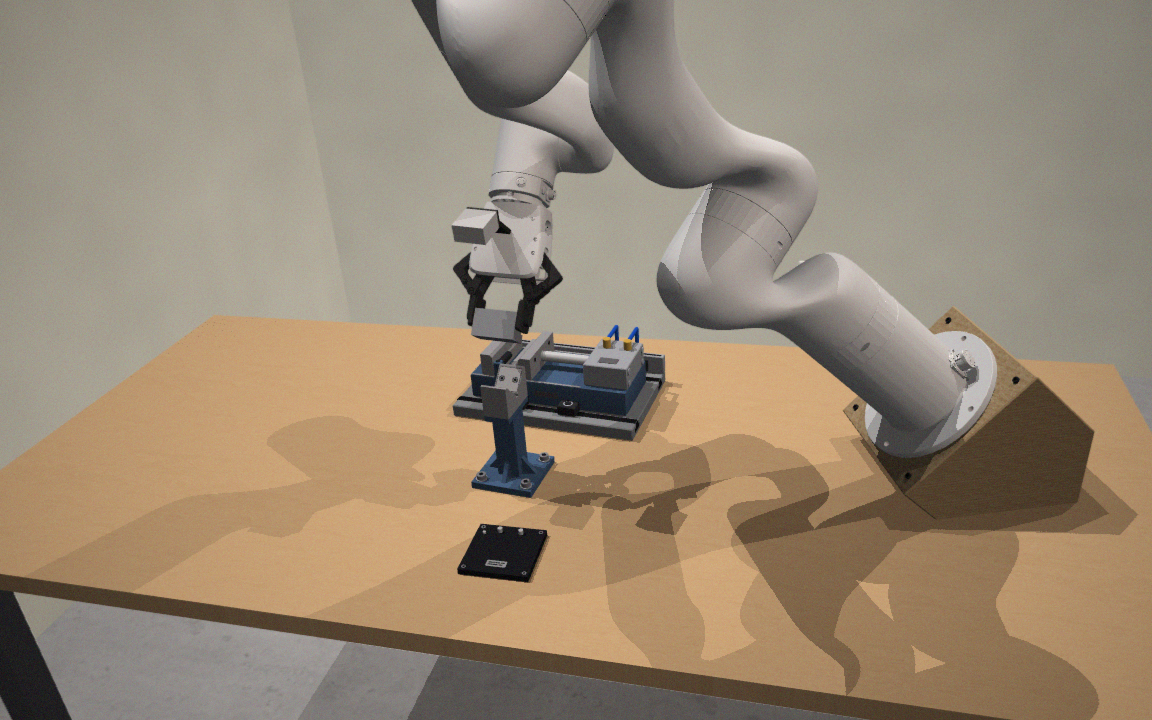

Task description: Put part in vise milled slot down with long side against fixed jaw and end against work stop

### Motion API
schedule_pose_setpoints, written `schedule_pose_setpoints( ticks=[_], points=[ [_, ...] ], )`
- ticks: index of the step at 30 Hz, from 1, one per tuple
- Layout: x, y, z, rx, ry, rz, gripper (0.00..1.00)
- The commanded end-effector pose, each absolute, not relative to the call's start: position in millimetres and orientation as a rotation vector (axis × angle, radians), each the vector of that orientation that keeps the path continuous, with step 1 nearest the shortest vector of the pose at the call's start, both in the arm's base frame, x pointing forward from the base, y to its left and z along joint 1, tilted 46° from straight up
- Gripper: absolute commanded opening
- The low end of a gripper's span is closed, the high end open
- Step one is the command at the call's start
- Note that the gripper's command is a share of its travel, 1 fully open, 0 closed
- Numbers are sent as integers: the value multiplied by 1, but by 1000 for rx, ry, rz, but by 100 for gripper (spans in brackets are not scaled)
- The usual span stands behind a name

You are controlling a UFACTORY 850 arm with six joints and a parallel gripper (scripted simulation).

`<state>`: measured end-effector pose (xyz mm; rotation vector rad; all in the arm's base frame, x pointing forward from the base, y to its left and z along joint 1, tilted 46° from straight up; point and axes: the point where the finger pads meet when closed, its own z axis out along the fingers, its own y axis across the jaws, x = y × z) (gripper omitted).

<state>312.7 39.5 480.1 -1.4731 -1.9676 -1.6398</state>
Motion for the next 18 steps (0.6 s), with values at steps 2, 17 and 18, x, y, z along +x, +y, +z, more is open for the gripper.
schedule_pose_setpoints(
  ticks=[2, 17, 18],
  points=[
    [313, 39, 480, -1416, -1944, -1659, 0],
    [314, 39, 479, -1325, -1899, -1690, 0],
    [314, 39, 479, -1325, -1899, -1690, 0]
  ],
)
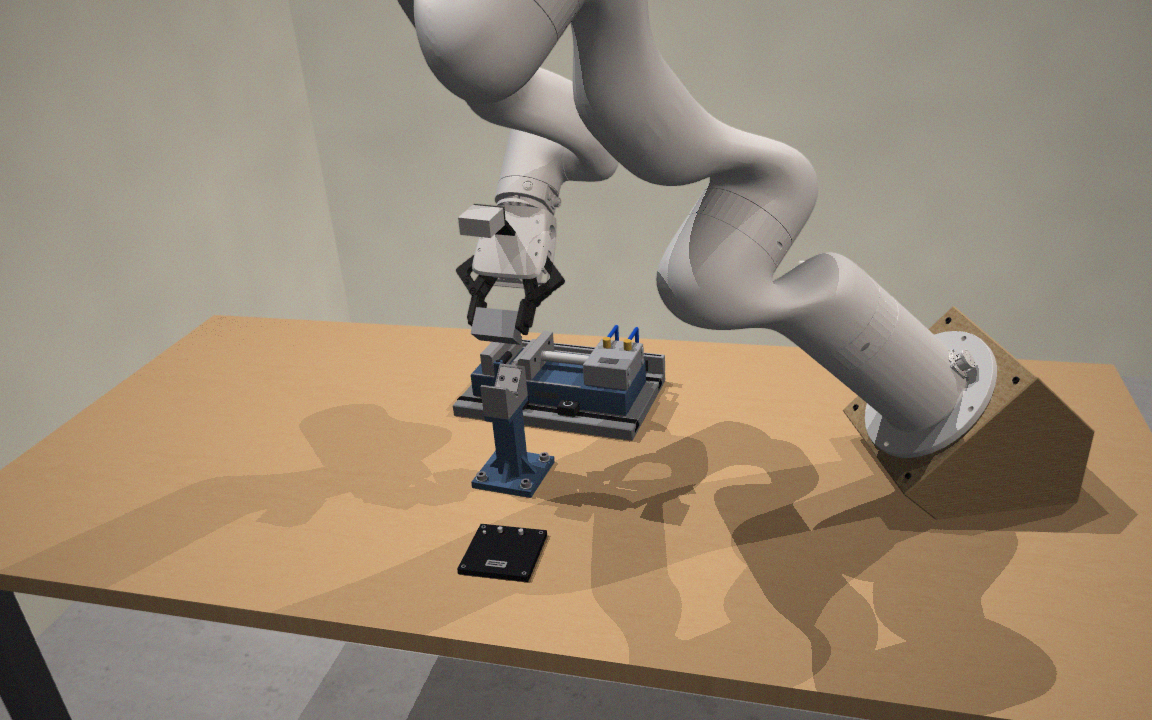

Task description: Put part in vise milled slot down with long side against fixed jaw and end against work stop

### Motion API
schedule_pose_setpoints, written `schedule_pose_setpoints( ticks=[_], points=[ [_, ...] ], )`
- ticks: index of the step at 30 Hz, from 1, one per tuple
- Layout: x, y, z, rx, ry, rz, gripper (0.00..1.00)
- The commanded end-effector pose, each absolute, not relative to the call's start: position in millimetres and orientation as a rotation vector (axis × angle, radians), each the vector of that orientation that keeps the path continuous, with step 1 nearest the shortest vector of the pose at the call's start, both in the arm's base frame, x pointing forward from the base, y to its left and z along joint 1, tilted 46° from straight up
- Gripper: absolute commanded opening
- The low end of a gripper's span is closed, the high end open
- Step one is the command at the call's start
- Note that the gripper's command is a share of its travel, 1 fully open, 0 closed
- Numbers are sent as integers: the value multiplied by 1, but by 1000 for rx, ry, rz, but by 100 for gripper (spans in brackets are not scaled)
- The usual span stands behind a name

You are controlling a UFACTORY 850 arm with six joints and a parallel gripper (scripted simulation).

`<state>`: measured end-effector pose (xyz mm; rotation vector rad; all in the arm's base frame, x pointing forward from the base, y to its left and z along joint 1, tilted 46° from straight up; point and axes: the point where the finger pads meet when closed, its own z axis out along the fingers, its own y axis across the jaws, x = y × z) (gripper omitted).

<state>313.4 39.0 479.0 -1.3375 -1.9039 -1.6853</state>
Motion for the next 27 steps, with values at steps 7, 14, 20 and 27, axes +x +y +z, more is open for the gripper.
schedule_pose_setpoints(
  ticks=[7, 14, 20, 27],
  points=[
    [314, 39, 479, -1311, -1892, -1694, 0],
    [314, 39, 479, -1308, -1891, -1695, 0],
    [314, 39, 479, -1308, -1891, -1695, 0],
    [314, 39, 479, -1308, -1891, -1695, 0]
  ],
)
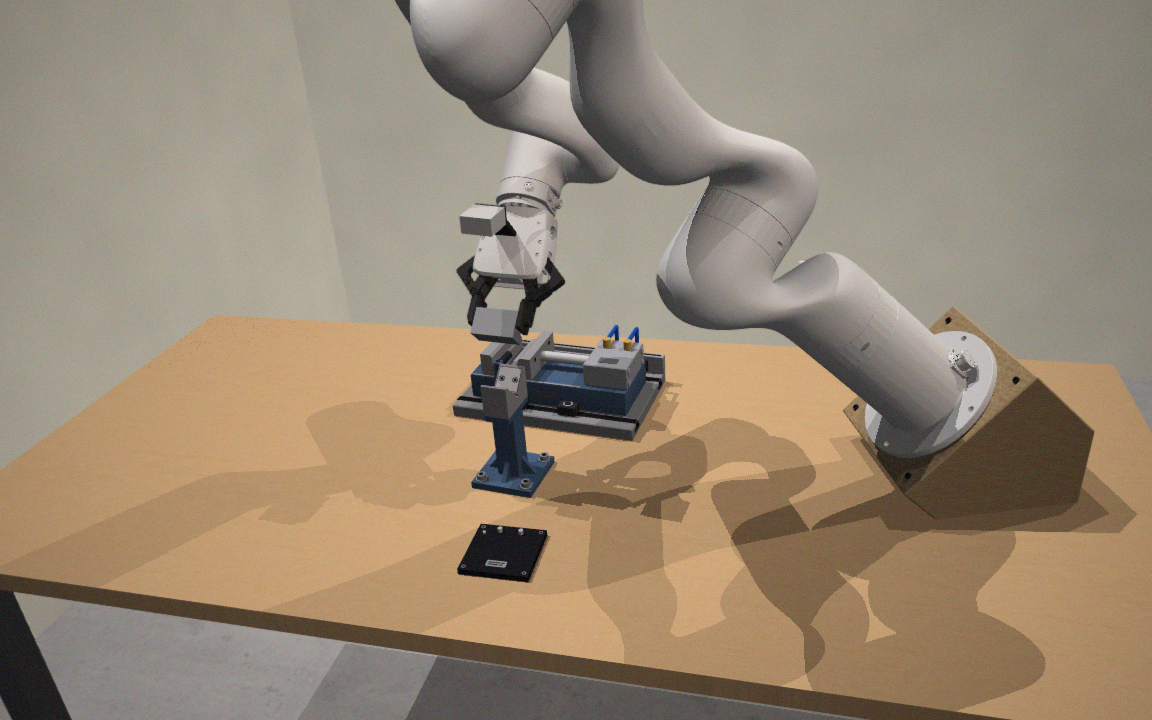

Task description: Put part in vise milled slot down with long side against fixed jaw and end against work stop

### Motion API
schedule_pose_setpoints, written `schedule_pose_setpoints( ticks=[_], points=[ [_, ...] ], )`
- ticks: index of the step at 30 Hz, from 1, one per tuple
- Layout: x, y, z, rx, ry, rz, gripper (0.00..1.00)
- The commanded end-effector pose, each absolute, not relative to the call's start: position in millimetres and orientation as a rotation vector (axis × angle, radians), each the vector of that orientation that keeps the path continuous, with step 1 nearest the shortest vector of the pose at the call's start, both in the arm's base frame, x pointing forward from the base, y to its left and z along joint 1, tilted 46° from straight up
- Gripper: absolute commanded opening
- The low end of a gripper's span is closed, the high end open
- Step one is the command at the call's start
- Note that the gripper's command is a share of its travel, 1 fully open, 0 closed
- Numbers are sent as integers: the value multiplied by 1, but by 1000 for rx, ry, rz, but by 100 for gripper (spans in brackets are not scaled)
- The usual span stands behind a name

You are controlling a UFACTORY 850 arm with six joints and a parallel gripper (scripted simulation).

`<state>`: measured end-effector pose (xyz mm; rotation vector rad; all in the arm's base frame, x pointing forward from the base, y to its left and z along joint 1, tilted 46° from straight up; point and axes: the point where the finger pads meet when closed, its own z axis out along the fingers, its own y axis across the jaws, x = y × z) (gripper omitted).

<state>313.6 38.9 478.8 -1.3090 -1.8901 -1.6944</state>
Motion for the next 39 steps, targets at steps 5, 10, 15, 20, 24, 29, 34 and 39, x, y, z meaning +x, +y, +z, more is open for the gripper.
schedule_pose_setpoints(
  ticks=[5, 10, 15, 20, 24, 29, 34, 39],
  points=[
    [314, 39, 479, -1308, -1891, -1695, 0],
    [314, 39, 479, -1308, -1891, -1695, 0],
    [314, 39, 478, -1308, -1891, -1695, 0],
    [315, 40, 477, -1308, -1891, -1695, 0],
    [316, 40, 477, -1308, -1891, -1695, 0],
    [317, 41, 475, -1308, -1891, -1695, 0],
    [319, 42, 473, -1308, -1891, -1695, 0],
    [322, 43, 470, -1308, -1891, -1695, 0]
  ],
)
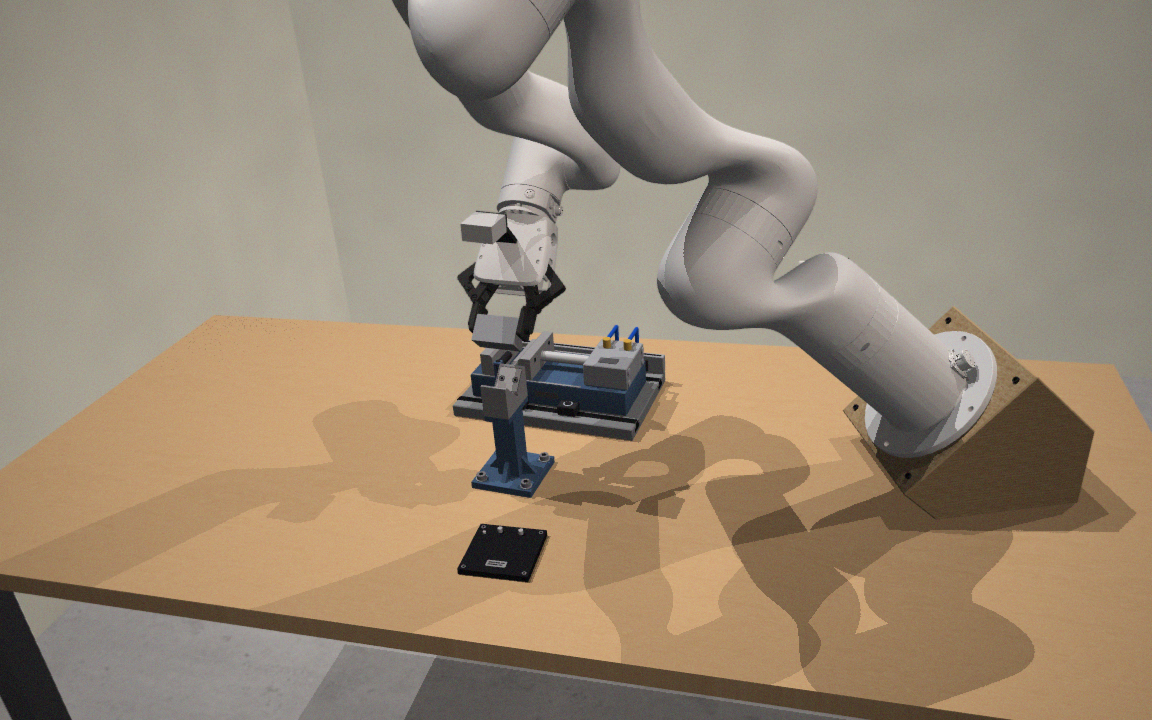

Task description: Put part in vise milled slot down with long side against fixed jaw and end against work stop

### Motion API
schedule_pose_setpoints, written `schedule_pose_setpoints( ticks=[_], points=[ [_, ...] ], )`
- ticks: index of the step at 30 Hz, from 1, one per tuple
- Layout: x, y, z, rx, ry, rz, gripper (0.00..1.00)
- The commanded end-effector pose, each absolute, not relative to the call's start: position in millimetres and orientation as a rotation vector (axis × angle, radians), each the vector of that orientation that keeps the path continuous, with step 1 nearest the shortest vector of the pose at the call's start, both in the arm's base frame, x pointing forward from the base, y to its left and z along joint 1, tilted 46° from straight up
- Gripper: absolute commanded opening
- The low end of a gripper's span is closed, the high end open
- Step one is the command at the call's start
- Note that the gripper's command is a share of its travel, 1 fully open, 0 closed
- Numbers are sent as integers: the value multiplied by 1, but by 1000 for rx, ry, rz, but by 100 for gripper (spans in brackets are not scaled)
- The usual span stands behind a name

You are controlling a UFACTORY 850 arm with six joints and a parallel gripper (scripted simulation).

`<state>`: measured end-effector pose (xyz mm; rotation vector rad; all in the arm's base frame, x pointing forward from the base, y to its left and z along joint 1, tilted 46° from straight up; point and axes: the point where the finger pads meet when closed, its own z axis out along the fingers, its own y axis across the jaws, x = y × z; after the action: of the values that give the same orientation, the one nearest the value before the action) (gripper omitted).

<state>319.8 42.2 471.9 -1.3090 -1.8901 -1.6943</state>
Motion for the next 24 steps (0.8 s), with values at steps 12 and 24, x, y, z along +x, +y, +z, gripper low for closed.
schedule_pose_setpoints(
  ticks=[12, 24],
  points=[
    [329, 47, 463, -1308, -1891, -1695, 0],
    [336, 51, 454, -1308, -1891, -1695, 0]
  ],
)
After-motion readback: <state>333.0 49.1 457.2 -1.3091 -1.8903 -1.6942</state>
